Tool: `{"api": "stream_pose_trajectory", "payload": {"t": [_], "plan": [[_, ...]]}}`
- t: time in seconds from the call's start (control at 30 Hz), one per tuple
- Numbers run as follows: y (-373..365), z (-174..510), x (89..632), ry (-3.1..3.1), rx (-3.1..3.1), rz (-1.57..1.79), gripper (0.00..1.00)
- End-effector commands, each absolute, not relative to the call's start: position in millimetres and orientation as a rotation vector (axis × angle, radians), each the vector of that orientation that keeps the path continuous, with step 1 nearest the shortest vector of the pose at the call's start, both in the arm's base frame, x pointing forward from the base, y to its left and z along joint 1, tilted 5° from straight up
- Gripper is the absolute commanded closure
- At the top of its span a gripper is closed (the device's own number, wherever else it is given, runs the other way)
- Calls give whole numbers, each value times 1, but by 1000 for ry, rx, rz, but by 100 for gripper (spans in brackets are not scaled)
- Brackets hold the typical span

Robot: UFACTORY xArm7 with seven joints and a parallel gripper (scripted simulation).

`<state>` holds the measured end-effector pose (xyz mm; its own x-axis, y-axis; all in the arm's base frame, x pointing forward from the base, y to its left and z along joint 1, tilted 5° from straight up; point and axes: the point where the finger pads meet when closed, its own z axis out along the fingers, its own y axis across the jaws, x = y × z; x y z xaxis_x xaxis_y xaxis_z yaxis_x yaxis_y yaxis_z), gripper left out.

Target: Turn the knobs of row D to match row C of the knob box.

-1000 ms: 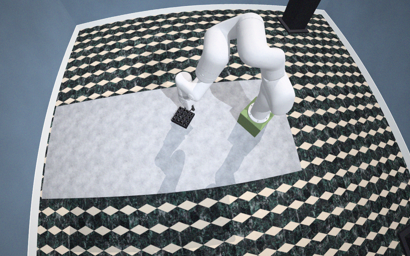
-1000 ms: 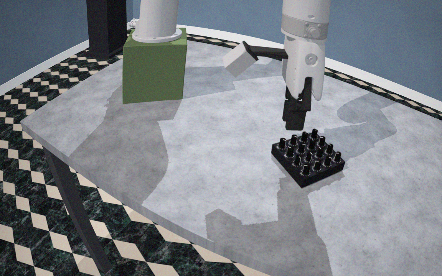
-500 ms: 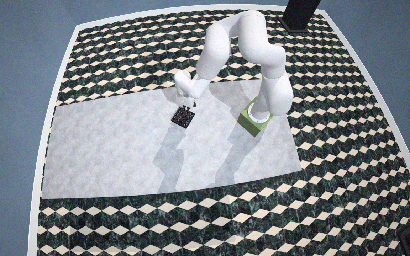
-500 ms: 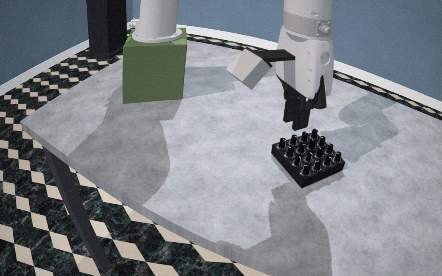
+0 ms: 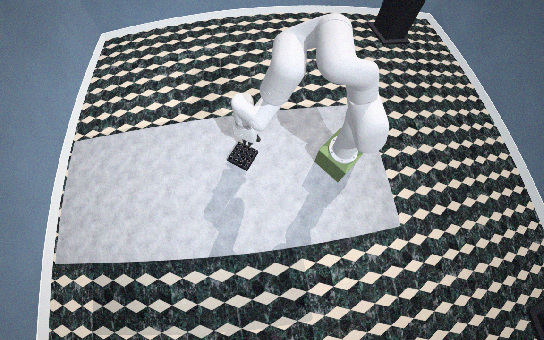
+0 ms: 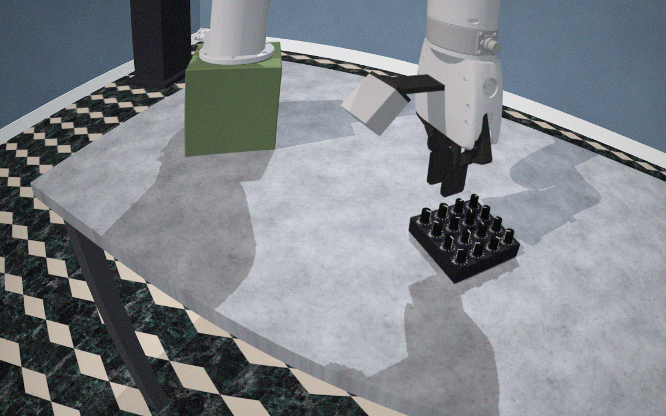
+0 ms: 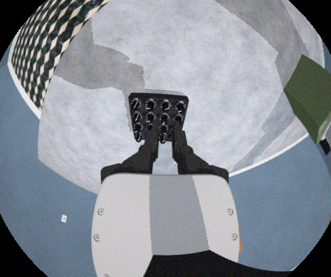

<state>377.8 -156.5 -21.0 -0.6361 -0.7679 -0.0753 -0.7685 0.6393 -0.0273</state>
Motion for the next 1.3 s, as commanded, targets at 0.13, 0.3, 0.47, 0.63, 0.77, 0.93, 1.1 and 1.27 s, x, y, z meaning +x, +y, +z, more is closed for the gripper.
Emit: {"api": "stream_pose_trajectory", "payload": {"t": [0.13,0.3,0.47,0.63,0.77,0.93,1.1,1.27], "plan": [[-157,-20,379,2769,-1300,7,81],[-157,-20,379,2769,-1300,7,81],[-157,-20,379,2769,-1300,7,81],[-157,-20,379,2769,-1300,7,81],[-157,-20,379,2769,-1300,7,81],[-157,-21,379,2769,-1300,7,81],[-157,-24,379,2769,-1300,8,81],[-157,-28,380,2769,-1300,8,81]]}}
